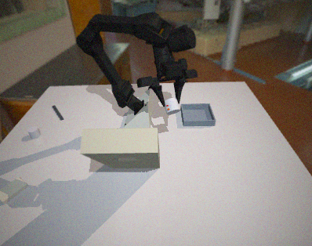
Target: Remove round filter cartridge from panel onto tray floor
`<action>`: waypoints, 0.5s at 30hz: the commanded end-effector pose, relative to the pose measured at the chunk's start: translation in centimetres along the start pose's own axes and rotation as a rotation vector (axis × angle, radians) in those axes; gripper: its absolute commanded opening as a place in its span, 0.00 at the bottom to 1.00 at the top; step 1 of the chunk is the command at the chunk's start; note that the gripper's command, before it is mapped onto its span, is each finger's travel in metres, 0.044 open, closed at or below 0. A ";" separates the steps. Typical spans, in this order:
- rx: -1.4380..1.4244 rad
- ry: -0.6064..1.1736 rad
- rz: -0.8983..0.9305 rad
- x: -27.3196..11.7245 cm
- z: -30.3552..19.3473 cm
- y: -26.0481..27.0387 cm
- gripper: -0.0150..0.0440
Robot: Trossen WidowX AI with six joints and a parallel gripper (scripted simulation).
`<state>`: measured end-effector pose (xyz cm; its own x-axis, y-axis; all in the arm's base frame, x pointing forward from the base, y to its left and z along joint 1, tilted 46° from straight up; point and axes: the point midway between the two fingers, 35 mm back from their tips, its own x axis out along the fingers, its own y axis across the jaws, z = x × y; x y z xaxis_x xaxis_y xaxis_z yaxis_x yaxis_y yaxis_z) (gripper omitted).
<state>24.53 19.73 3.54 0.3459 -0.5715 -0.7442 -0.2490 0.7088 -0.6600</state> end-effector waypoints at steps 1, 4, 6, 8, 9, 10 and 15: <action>-0.141 0.005 0.083 -0.5 -0.8 3.0 0.25; -0.268 0.004 0.156 -0.9 -1.7 5.6 0.25; -0.354 0.001 0.204 -1.2 -2.3 7.3 0.25; -0.441 -0.005 0.253 -1.6 -3.0 8.9 0.25; -0.484 -0.010 0.277 -1.8 -3.3 9.7 0.25; -0.528 -0.014 0.301 -2.0 -3.7 10.6 0.25; -0.721 -0.042 0.407 -2.9 -5.5 14.0 0.25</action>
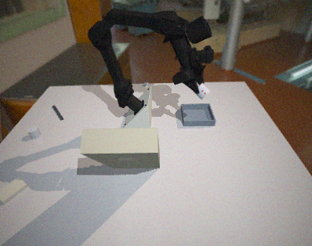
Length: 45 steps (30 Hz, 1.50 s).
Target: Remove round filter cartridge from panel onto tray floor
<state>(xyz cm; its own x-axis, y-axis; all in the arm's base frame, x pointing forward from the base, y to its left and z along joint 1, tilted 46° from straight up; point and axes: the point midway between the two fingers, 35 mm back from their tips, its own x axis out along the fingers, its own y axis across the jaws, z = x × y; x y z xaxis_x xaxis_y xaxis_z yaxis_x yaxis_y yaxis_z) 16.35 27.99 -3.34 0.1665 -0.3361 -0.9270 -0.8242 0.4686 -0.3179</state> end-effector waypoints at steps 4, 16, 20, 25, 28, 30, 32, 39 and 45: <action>-0.096 -0.017 0.052 0.1 0.3 1.9 0.25; -0.308 -0.030 0.178 3.8 -3.1 9.5 0.25; -0.388 -0.032 0.222 5.1 -4.8 11.9 0.25; -0.489 -0.030 0.279 6.7 -7.4 14.4 0.25; -0.554 -0.025 0.317 7.6 -9.2 15.9 0.25; -0.598 -0.021 0.343 8.2 -10.5 16.7 0.25; -0.641 -0.015 0.368 8.8 -11.8 17.4 0.25; -0.673 -0.011 0.387 9.5 -12.9 17.9 0.25; -0.673 -0.011 0.388 12.4 -14.4 18.1 0.25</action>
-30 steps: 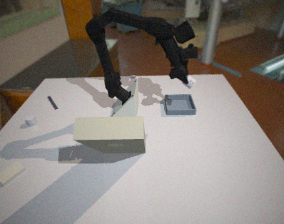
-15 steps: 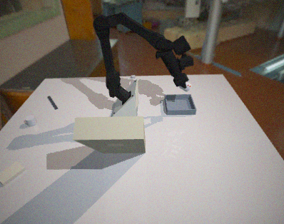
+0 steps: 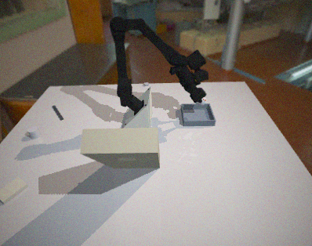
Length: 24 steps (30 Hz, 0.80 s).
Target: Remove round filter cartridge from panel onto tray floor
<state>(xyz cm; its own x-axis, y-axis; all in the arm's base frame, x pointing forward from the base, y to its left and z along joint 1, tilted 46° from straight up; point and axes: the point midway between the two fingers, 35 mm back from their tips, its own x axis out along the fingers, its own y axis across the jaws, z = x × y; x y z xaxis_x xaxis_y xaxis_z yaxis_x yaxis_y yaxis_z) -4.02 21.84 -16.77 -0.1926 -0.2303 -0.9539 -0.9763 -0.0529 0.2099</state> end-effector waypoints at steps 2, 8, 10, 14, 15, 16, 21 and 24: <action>0.004 0.009 0.007 2.2 -1.6 0.1 0.25; 0.004 0.010 0.008 4.4 -3.3 0.1 0.25; 0.004 0.010 0.008 4.5 -3.3 0.1 0.25; 0.002 0.022 0.002 4.2 -3.3 0.0 0.43; 0.002 0.022 0.002 4.2 -3.3 0.0 0.48; 0.002 0.022 0.002 4.2 -3.3 0.0 0.52; 0.002 0.022 0.002 4.2 -3.3 0.0 0.74; 0.002 0.022 0.002 4.2 -3.3 0.0 0.88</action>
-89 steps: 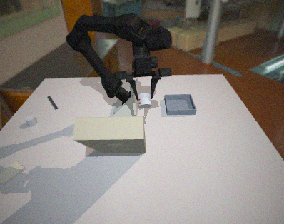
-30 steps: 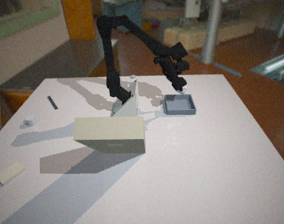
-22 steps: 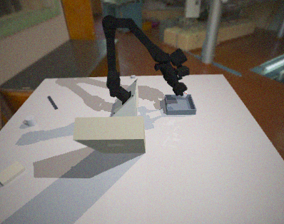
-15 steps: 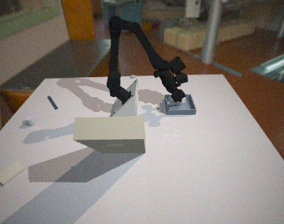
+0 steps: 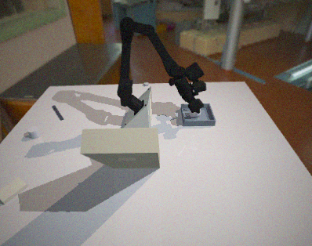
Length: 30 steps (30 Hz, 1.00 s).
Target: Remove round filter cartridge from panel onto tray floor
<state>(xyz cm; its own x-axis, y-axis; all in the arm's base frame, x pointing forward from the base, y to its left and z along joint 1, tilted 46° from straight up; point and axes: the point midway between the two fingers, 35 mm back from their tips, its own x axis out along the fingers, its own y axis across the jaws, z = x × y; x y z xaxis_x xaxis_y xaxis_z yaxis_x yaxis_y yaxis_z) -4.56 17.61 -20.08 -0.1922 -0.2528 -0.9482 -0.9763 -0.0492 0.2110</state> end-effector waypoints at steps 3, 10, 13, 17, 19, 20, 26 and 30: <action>-0.001 -0.001 0.000 0.0 0.1 0.0 1.00; 0.000 -0.001 -0.001 -5.9 3.4 0.0 1.00; 0.000 -0.001 -0.001 -6.1 3.5 0.0 1.00; 0.002 -0.014 0.004 -5.4 3.4 0.0 1.00; 0.002 -0.014 0.004 -5.4 3.4 0.0 1.00; 0.002 -0.014 0.004 -5.4 3.4 0.0 1.00; 0.002 -0.014 0.004 -5.4 3.4 0.0 1.00; 0.002 -0.014 0.004 -5.4 3.4 0.0 1.00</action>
<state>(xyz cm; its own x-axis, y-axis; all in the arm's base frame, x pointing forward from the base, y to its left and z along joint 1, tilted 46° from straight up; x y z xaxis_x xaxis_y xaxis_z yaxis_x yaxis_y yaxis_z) -3.90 22.29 -15.79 -0.1976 -0.2392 -0.9507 -0.9755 -0.0476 0.2147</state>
